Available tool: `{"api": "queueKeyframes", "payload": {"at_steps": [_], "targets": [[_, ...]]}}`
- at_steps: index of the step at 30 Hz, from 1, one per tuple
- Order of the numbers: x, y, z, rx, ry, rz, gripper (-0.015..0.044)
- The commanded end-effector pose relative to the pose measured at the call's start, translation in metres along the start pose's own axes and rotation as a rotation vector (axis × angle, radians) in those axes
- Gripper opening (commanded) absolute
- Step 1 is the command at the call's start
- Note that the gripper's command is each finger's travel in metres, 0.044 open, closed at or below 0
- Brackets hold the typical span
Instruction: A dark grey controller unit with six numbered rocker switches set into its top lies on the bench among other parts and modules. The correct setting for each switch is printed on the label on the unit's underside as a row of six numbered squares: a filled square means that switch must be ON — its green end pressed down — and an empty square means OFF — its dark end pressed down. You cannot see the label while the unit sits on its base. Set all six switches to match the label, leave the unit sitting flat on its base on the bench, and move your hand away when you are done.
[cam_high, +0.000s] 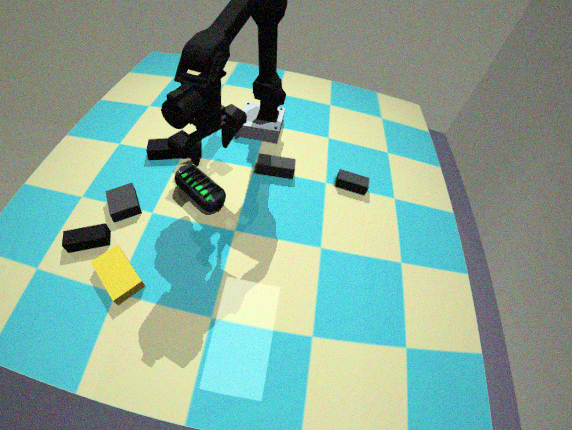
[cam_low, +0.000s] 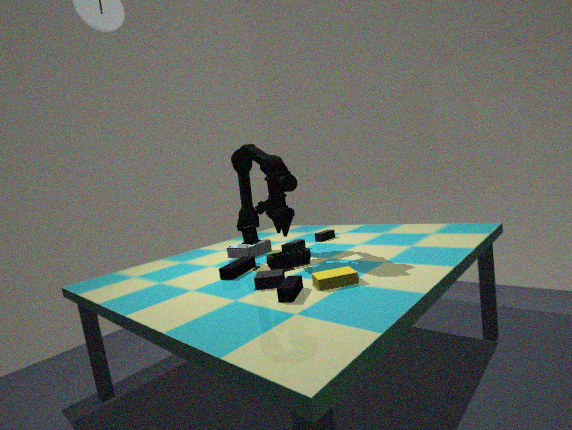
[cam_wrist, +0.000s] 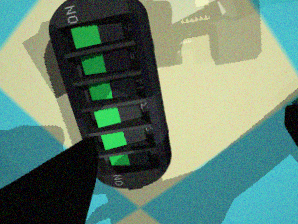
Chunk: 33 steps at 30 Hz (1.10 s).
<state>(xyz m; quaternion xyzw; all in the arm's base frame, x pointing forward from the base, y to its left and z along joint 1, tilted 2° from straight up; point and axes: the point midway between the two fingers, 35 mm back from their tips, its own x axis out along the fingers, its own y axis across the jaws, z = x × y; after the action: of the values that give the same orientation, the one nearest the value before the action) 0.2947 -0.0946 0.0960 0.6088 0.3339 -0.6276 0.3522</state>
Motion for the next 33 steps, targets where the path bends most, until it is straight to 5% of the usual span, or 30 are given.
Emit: {"api": "queueKeyframes", "payload": {"at_steps": [1, 14, 33], "targets": [[0.001, 0.014, 0.003, -0.001, -0.002, -0.023, 0.0335], [0.028, 0.082, 0.032, -0.009, -0.004, -0.201, 0.0], [0.047, 0.104, 0.049, 0.007, 0.0, -0.275, 0.0]]}}
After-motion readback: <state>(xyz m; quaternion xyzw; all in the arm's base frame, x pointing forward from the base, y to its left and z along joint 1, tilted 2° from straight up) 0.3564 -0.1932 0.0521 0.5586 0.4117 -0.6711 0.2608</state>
